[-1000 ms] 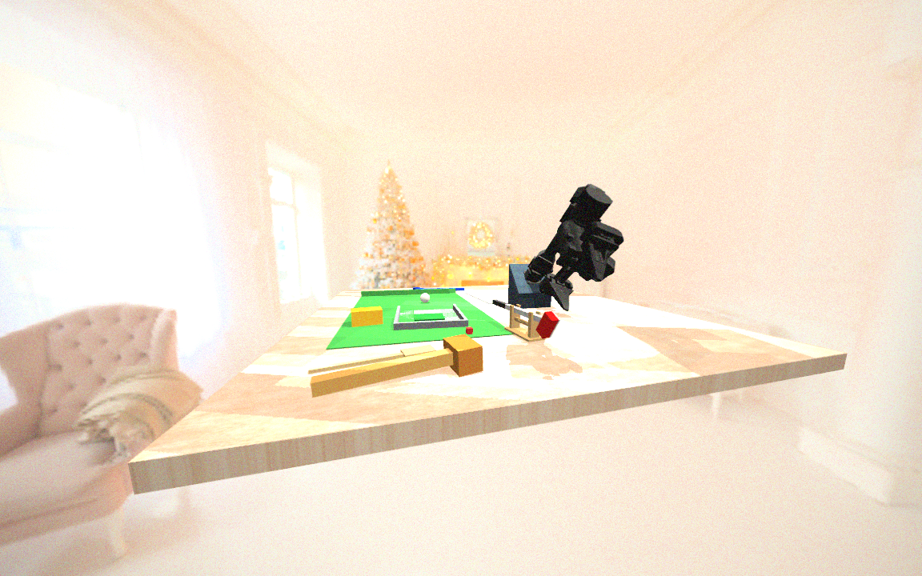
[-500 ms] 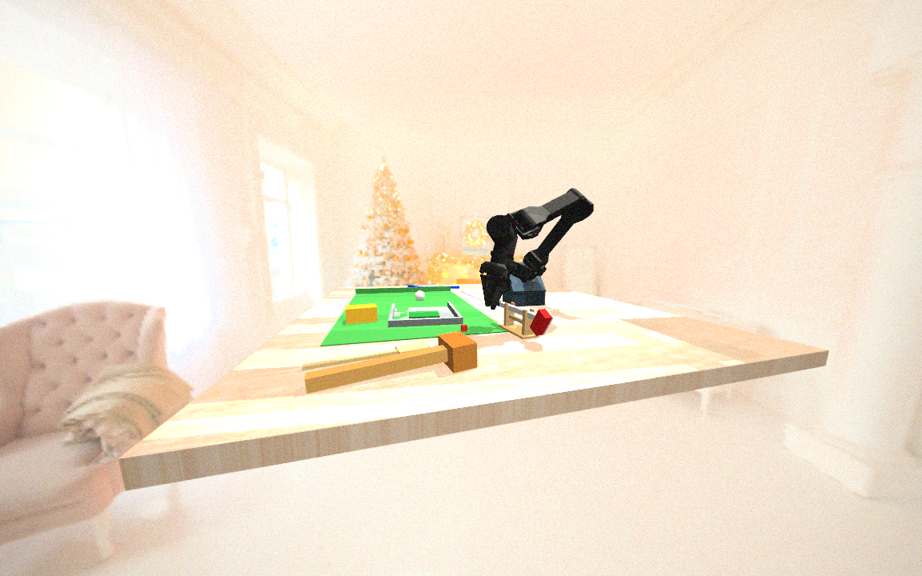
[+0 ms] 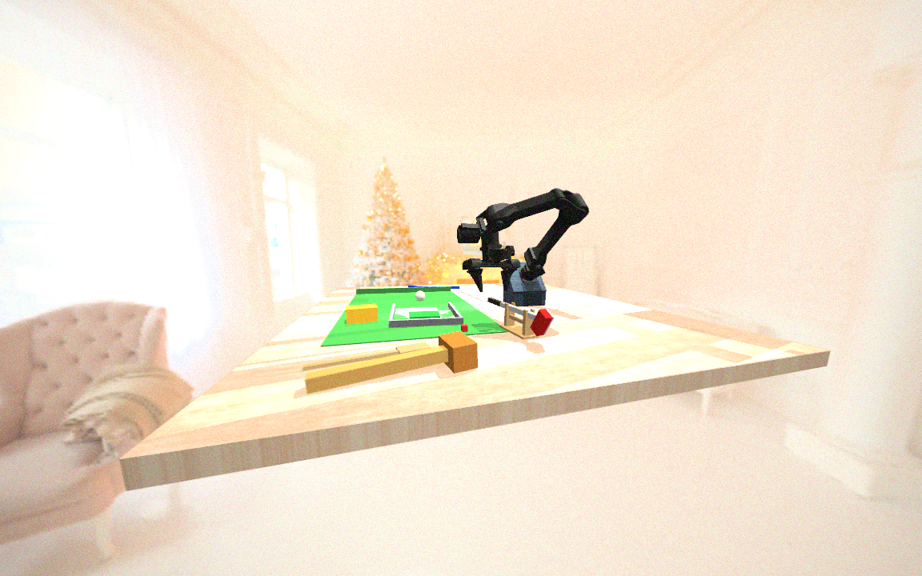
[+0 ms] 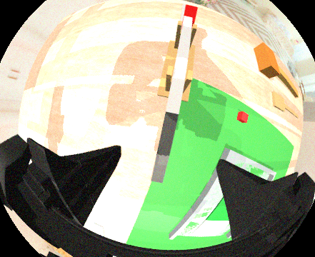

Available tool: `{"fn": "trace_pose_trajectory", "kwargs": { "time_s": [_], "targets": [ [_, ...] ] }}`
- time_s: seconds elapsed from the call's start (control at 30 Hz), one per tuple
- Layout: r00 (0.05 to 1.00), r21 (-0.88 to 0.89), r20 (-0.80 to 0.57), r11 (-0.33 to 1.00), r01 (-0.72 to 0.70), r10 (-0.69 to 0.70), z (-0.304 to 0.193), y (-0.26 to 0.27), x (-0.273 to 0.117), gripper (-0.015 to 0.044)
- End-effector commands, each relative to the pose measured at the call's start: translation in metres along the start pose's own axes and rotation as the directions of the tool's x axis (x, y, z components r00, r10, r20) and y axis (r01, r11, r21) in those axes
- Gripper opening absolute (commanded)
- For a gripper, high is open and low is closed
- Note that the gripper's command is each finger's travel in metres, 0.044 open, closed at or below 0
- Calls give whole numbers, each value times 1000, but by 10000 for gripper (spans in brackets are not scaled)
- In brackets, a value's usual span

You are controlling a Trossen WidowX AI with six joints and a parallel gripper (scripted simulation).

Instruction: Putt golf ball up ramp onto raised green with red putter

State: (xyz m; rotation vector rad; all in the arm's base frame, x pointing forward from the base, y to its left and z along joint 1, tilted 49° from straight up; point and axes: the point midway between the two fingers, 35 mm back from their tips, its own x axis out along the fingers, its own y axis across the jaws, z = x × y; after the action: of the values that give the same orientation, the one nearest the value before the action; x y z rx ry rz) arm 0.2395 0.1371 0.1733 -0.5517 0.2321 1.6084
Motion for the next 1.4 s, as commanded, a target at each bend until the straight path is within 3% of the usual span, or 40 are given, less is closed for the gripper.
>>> {"fn": "trace_pose_trajectory", "kwargs": {
  "time_s": [0.0,1.37],
  "targets": [
    [999,71,42,997,-7,4,-1,6,-3,440],
    [999,70,44,998,-7,3,-15,7,60,440]
  ]
}}
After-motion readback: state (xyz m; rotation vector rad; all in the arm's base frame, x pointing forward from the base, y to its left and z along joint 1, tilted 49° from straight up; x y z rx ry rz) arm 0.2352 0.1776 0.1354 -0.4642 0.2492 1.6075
